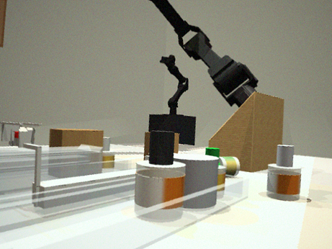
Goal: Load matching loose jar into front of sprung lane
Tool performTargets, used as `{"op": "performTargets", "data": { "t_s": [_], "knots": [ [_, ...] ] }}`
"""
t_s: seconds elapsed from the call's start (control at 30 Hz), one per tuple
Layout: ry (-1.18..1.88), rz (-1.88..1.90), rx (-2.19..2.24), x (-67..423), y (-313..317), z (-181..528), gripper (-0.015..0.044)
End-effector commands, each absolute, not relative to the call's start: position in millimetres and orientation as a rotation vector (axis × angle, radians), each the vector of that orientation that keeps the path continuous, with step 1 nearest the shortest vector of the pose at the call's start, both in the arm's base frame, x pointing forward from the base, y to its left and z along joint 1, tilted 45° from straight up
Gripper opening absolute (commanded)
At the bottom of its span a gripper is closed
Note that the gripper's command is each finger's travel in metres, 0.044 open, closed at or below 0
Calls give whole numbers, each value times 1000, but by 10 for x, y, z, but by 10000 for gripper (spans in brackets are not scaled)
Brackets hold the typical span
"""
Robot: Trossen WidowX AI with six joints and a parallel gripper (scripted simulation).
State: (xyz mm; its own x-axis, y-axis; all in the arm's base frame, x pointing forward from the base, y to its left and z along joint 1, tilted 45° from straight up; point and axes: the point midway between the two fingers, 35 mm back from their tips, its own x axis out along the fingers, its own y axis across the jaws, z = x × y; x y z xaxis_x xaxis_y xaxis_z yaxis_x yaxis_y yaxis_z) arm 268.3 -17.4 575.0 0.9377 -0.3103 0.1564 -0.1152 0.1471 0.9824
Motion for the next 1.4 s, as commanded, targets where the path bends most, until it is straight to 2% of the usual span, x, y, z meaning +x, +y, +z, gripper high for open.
{"op": "performTargets", "data": {
  "t_s": [0.0, 0.33, 0.7, 1.0, 1.37],
  "knots": [
    [-233, -196, 1323, 3027, 1, 5433, 440],
    [149, -358, 1052, 3918, 540, 4157, 440],
    [595, -492, 656, 4298, 1081, 2386, 440],
    [972, -571, 251, 4019, 1300, 847, 440],
    [1428, -631, -353, 3065, 1105, -687, 440]
  ]
}}
